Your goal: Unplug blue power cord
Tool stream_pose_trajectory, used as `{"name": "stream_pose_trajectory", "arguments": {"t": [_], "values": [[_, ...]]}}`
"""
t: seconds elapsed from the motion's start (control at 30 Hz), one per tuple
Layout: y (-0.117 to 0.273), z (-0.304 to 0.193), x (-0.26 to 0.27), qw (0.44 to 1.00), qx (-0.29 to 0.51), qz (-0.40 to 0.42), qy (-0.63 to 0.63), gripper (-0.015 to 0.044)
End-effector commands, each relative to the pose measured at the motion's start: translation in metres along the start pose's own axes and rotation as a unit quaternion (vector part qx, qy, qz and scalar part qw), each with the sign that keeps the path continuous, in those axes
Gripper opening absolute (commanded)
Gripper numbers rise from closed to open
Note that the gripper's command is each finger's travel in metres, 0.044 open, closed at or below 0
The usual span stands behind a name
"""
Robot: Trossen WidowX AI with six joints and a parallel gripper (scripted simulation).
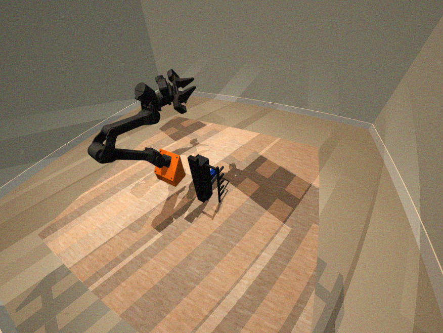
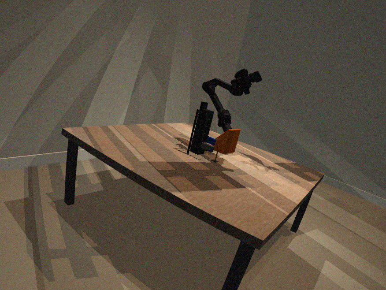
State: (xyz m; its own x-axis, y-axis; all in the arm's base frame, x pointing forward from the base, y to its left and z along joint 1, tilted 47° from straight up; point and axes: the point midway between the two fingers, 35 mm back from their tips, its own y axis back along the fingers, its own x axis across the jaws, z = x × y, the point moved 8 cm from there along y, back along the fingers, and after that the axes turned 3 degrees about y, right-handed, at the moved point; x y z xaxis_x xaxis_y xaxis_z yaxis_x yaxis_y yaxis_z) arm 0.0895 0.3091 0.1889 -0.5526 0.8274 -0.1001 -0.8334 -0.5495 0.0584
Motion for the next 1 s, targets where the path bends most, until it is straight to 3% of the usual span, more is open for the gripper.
{"name": "stream_pose_trajectory", "arguments": {"t": [0.0,0.47,0.97], "values": [[-0.047,-0.038,-0.017,0.979,0.122,-0.038,0.156,0.0160],[-0.100,-0.115,-0.084,0.841,0.392,-0.055,0.368,0.0160],[-0.098,-0.184,-0.178,0.554,0.693,0.069,0.457,0.0160]]}}
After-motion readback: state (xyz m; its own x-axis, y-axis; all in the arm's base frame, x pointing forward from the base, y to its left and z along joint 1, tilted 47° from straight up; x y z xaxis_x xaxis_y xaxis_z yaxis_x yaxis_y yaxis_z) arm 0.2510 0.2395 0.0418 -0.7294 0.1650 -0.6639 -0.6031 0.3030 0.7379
